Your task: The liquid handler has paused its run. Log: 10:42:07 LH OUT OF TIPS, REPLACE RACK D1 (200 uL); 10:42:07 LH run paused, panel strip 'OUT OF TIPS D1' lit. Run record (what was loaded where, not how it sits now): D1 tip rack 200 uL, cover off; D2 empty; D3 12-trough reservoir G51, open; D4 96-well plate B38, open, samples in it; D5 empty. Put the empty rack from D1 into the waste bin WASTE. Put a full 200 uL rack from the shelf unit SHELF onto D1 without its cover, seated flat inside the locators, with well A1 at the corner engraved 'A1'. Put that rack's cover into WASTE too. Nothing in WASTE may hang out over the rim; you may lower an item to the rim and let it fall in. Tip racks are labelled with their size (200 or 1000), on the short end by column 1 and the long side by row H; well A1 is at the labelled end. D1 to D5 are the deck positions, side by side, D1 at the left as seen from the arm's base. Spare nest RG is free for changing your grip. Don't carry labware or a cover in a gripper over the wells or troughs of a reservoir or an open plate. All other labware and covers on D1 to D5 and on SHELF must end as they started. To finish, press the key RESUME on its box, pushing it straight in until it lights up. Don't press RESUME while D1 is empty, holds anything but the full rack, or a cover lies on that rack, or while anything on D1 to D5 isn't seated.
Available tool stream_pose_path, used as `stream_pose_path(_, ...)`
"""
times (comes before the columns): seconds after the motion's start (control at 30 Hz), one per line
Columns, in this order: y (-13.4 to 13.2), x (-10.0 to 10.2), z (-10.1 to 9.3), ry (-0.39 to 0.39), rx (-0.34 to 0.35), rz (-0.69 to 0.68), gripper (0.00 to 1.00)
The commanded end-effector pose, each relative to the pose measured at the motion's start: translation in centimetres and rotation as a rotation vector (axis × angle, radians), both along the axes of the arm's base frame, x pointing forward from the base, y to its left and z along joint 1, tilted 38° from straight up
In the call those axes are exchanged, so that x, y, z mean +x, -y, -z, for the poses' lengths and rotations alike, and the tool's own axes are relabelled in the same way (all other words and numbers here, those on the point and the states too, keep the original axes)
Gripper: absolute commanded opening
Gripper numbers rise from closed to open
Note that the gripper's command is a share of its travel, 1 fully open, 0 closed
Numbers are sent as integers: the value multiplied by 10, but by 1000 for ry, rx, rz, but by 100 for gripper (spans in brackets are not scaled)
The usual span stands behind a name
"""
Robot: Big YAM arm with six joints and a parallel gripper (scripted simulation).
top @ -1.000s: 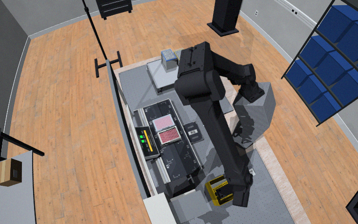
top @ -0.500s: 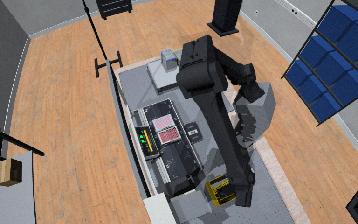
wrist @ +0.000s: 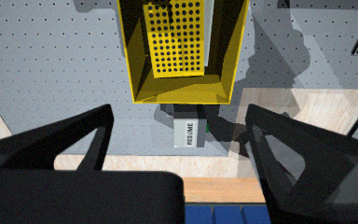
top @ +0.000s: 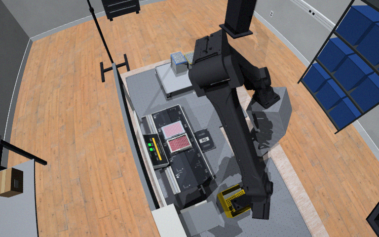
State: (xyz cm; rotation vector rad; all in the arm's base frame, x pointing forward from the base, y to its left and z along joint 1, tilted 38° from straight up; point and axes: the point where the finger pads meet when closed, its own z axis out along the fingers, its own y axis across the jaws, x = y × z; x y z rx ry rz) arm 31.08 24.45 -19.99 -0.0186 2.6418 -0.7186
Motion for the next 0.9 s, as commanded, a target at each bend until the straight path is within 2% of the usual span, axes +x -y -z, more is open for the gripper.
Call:
stream_pose_path(0.0, -19, -1, -14, 21, 25, -8, 100)
stream_pose_path(0.33, -33, -4, -28, 28, 36, -8, 100)
stream_pose_path(0.43, -33, -5, -28, 26, 33, -8, 100)
stream_pose_path(0.47, -26, -8, -19, 11, 11, -1, 100)
stream_pose_path(0.53, -36, -7, -34, 27, 36, -8, 100)
stream_pose_path(0.87, -43, -14, -44, 24, 33, -8, 100)
